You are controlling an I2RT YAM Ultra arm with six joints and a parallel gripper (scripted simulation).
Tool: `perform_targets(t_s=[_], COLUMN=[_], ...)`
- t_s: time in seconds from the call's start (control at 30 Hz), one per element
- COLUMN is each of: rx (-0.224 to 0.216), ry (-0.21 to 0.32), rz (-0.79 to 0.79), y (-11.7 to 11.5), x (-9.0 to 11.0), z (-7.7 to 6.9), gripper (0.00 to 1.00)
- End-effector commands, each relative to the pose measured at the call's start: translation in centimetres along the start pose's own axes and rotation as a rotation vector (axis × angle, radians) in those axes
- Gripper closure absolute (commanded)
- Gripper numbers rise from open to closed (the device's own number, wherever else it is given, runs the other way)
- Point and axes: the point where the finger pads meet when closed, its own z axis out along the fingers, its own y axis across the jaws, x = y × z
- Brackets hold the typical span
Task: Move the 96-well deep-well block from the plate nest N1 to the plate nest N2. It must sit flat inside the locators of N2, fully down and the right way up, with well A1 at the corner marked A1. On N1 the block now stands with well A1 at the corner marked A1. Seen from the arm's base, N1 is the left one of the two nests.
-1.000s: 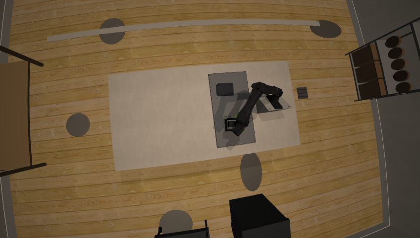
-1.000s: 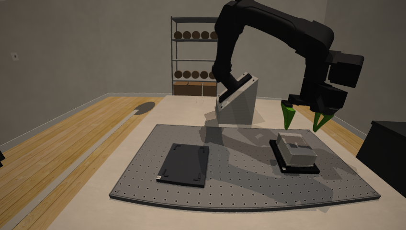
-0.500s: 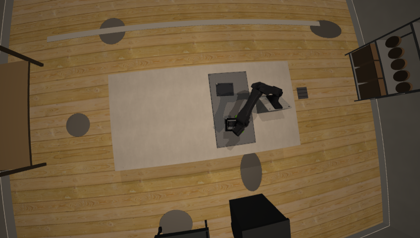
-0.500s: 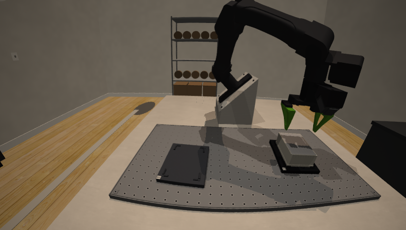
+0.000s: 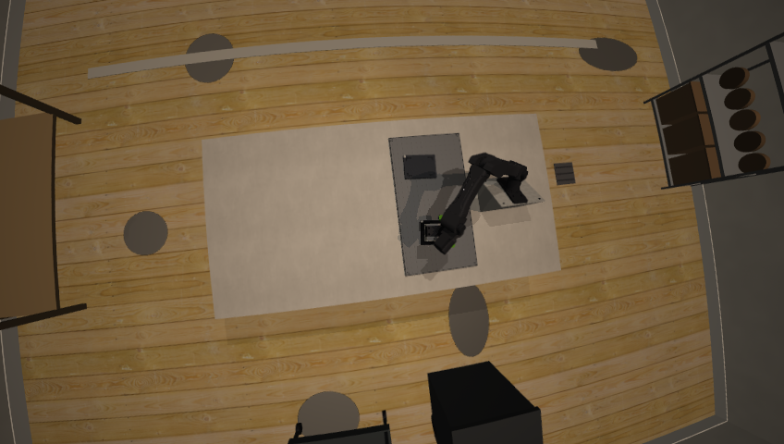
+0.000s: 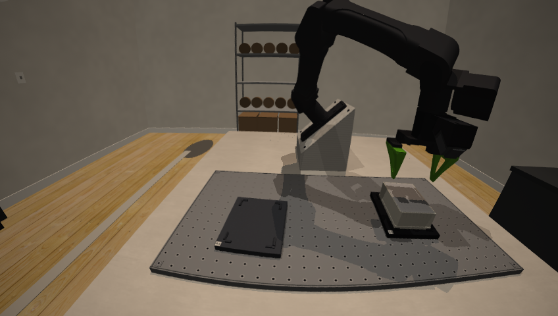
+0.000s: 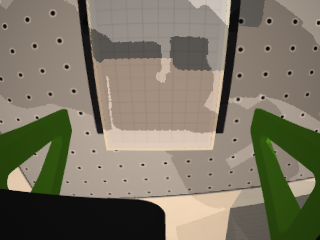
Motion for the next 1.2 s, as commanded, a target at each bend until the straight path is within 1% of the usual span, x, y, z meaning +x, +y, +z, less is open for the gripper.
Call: perform_targets(t_s=[0.0, 0.4, 0.43, 0.5, 0.57, 0.6, 0.63, 0.73, 0.8, 0.87, 0.9, 0.97, 1.03, 1.13, 1.17], rx=[-0.016, -0.016, -0.002, 0.005, 0.005, -0.006, 0.008, 0.012, 0.009, -0.001, -0.003, 0.011, 0.012, 0.009, -0.023], ry=[-0.041, -0.041, -0.028, -0.014, -0.014, -0.025, -0.009, -0.006, -0.012, -0.021, -0.021, -0.006, -0.006, -0.011, -0.050], rz=[0.000, 0.000, -0.017, -0.015, -0.015, -0.003, -0.016, -0.022, -0.022, -0.009, -0.005, -0.018, -0.022, -0.020, 0.006], y=[0.4, 0.4, 0.3, 0.2, 0.2, 0.5, 0.2, 0.3, 0.4, 0.2, 0.2, 0.2, 0.3, 0.4, 0.4], x=[-0.6, -0.6, 0.2, 0.2, 0.2, -0.4, 0.3, 0.5, 0.4, -0.1, -0.2, 0.4, 0.5, 0.4, -1.0], z=[-1.4, -1.4, -0.5, 0.5, 0.5, 0.3, 1.0, 1.7, 1.9, 1.6, 1.9, 2.8, 3.2, 3.2, 1.6], gripper=[0.00, 0.00, 0.00, 0.00, 0.00, 0.00, 0.00, 0.00, 0.00, 0.00, 0.00, 0.00, 0.00, 0.00, 0.00])
